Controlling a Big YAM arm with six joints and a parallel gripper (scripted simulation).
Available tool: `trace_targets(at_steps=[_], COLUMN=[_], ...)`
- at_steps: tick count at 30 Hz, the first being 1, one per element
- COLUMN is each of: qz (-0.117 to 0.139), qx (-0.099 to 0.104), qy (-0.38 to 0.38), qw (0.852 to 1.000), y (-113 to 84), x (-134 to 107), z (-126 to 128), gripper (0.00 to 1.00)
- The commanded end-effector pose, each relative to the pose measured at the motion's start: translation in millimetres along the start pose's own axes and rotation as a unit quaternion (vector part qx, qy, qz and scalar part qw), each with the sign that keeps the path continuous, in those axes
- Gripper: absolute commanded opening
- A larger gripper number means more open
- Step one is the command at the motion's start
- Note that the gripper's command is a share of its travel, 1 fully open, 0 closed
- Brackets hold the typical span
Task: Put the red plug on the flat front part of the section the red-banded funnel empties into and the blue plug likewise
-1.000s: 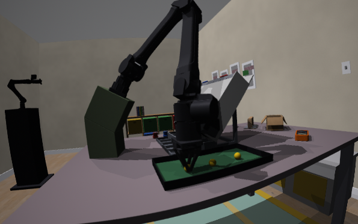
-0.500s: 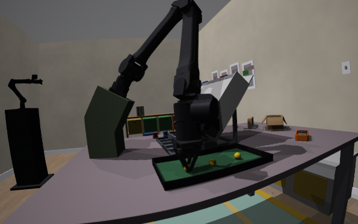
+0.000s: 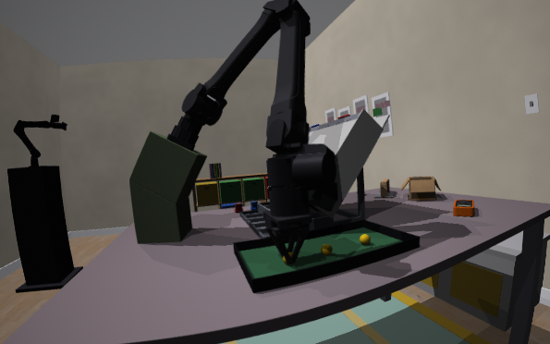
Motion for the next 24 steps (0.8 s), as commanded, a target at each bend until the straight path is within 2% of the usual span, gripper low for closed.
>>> trace_targets(at_steps=[1, 7, 10, 16, 17, 24], qz=[0.003, 0.01, 0.002, 0.002, -0.001, 0.002], qx=[0.009, 0.018, 0.0, -0.001, -0.002, -0.001], qy=[-0.001, 0.002, 0.0, 0.002, -0.004, 0.002], qw=[1.0, 1.0, 1.0, 1.0, 1.0, 1.0], y=[11.9, 7.1, -11.6, -19.2, -20.0, -31.5], x=[-1.3, -7.8, -3.7, -4.8, 1.0, -4.9], z=[9.2, 13.2, 0.1, -0.6, -2.3, -0.4], gripper=[0.0, 0.0, 0.0, 0.0, 0.0, 0.0])
Point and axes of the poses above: the point where the finger pads meet when closed, its own y axis out along the fingers, its own z axis across the jaws, x = y × z, the point moved 4 cm from there along -y, back along the fingers, and after that the axes turned 4 degrees about -y, right-handed, at the moved point
